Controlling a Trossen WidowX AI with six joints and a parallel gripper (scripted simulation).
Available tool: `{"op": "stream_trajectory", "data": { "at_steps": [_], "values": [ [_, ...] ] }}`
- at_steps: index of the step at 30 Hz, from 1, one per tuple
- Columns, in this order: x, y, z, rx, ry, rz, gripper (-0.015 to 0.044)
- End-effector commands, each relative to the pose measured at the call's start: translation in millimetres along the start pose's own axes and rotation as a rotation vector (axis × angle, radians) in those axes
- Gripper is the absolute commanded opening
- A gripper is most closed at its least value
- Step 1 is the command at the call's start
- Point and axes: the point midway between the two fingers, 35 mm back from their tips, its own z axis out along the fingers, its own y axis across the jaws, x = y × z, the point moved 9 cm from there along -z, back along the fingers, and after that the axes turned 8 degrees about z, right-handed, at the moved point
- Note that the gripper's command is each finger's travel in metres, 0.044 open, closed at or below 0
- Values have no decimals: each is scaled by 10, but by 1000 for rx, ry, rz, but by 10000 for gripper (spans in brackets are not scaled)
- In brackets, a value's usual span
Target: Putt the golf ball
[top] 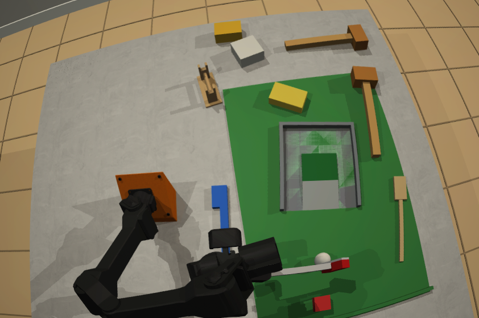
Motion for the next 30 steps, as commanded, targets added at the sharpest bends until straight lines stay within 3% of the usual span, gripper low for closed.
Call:
{"op": "stream_trajectory", "data": {
  "at_steps": [1,9,30],
  "values": [
    [6,-10,48,7,1,25,0],
    [-17,-8,353,18,33,111,0],
    [-5,-15,654,20,35,119,0]
  ]
}}
